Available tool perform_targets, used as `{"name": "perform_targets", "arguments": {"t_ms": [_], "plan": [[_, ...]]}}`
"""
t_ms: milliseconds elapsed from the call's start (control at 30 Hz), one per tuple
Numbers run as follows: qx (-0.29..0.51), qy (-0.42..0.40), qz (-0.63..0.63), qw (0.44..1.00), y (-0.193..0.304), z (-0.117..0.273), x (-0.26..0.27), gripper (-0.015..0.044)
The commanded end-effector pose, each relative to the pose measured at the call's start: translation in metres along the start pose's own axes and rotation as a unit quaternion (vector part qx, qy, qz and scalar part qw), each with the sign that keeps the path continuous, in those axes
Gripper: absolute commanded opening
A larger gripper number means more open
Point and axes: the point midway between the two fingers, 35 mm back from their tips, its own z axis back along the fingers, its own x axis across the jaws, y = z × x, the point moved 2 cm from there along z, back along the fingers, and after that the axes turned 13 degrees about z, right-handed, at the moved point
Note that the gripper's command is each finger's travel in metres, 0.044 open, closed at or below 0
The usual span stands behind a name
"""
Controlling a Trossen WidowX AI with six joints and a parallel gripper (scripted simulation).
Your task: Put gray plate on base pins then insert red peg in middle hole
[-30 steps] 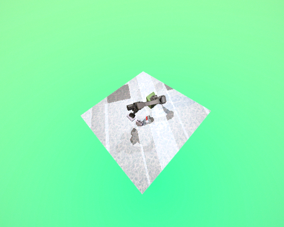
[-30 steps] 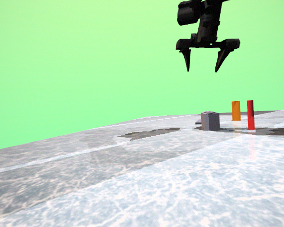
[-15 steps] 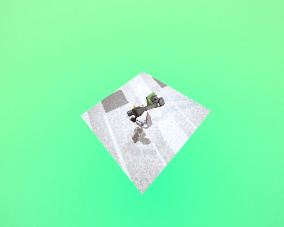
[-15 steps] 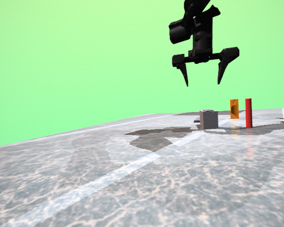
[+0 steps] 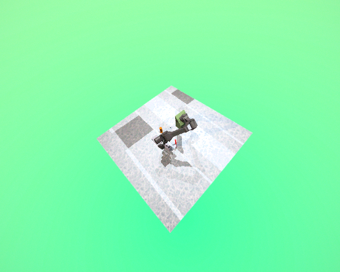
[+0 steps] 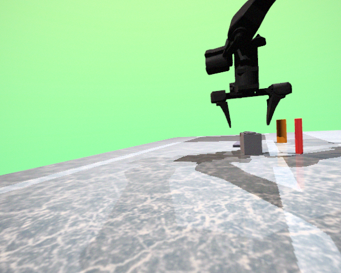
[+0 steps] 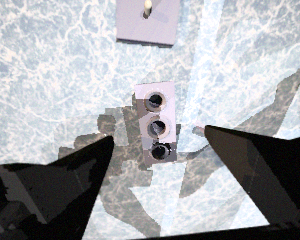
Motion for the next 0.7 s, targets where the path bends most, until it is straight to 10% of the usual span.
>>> {"name": "perform_targets", "arguments": {"t_ms": [0, 667], "plan": [[0.002, -0.002, -0.002, 1.0, 0.0, -0.006, 0.0, 0.044], [0.002, -0.001, -0.002, 1.0, 0.0, -0.038, 0.0, 0.044]]}}
